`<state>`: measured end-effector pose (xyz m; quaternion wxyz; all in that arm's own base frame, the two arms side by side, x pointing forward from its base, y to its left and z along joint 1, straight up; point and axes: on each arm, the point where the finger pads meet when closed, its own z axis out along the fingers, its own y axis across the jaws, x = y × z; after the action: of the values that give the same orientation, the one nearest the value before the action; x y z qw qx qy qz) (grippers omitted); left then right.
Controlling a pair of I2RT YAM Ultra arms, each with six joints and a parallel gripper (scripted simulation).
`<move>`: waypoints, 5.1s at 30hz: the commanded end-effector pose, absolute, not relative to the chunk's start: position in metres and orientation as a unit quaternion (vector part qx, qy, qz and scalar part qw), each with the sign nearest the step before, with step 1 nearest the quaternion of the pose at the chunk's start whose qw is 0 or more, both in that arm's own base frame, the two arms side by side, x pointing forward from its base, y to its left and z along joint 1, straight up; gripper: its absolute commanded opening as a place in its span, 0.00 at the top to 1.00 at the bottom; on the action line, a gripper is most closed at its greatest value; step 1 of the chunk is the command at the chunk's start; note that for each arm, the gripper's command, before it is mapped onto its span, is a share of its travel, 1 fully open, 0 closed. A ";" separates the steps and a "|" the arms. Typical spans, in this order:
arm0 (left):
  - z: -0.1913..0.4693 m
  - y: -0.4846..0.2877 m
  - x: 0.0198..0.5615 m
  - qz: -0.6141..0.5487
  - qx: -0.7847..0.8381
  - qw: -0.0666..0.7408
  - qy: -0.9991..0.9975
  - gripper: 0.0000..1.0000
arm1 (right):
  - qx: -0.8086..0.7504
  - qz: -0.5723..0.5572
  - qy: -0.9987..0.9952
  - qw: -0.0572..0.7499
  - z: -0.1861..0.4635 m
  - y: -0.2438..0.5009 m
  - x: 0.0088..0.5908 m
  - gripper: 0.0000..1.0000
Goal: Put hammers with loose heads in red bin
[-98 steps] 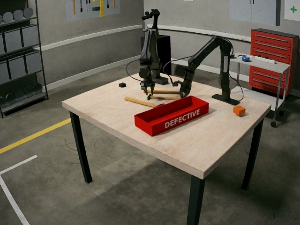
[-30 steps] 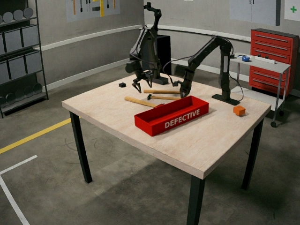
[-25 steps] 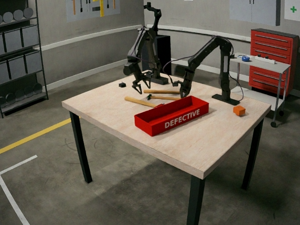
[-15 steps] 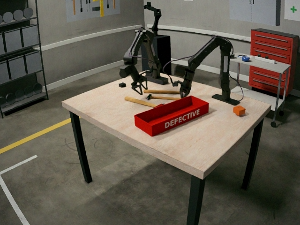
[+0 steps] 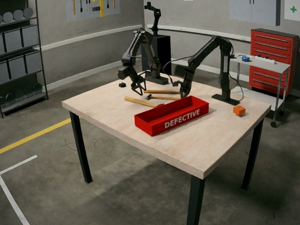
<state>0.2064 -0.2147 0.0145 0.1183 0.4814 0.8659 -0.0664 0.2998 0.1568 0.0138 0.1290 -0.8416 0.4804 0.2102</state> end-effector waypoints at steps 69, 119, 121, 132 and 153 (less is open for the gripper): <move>0.077 -0.201 0.201 -0.065 0.482 0.120 0.866 0.00 | -0.599 0.171 0.779 0.066 0.035 0.151 0.337 0.46; 0.077 -0.201 0.201 -0.065 0.482 0.120 0.866 0.00 | 0.327 0.060 0.943 0.025 0.038 0.128 0.400 0.46; 0.077 -0.201 0.201 -0.065 0.482 0.120 0.866 0.00 | 0.365 0.056 0.929 0.026 0.038 0.127 0.402 0.46; 0.077 -0.201 0.201 -0.065 0.482 0.120 0.866 0.00 | 0.545 0.048 0.836 0.043 0.039 0.122 0.414 0.46; 0.077 -0.201 0.201 -0.065 0.482 0.120 0.866 0.00 | 0.675 0.012 0.738 0.008 0.026 0.104 0.398 0.46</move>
<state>0.1957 -0.2018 0.0715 0.1134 0.4849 0.8648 -0.0643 0.3875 0.1076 0.0087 0.0051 -0.6668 -0.7453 0.0017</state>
